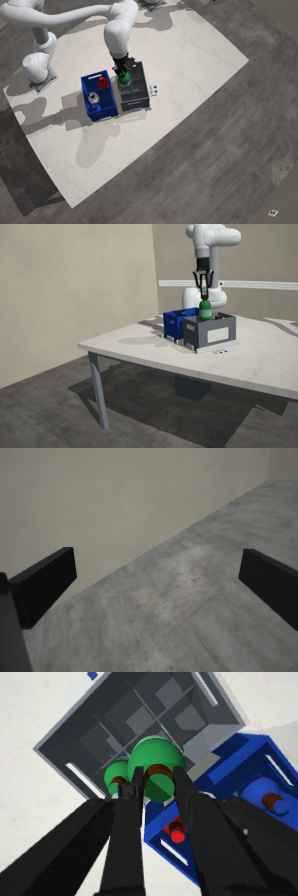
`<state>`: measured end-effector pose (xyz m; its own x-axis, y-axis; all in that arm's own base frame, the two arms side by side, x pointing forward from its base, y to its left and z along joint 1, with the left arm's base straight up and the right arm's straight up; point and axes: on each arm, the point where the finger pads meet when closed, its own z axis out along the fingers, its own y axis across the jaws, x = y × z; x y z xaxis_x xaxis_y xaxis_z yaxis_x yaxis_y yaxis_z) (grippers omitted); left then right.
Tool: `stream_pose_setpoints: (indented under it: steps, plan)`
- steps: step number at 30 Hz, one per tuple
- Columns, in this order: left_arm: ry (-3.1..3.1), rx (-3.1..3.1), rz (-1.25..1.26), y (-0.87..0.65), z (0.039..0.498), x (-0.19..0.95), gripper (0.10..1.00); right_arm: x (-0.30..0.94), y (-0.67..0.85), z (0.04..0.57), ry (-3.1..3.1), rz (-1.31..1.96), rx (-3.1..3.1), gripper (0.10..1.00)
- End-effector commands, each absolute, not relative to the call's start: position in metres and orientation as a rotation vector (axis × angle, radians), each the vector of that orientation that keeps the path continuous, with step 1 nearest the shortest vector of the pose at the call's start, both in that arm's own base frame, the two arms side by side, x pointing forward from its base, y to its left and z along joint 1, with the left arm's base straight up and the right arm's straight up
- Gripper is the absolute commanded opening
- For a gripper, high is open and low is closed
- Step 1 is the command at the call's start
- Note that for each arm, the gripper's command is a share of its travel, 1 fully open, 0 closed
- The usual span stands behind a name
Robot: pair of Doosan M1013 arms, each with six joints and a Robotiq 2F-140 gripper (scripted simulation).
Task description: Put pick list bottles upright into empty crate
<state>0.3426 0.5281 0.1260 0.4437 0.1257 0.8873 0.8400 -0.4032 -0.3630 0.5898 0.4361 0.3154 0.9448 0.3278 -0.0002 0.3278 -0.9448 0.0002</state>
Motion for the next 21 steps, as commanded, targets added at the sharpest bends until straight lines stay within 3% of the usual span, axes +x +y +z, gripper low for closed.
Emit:
stream_pose_setpoints:
  steps: [1,21]
  plan:
    - [-0.823,-1.816,-1.024,0.528,0.127,0.343,1.0,0.59,0.436,0.313,0.522,0.002,3.099,0.099]
    - [-0.823,-1.816,-1.024,0.528,0.127,0.343,1.0,0.59,0.436,0.295,0.522,0.002,3.099,0.099]
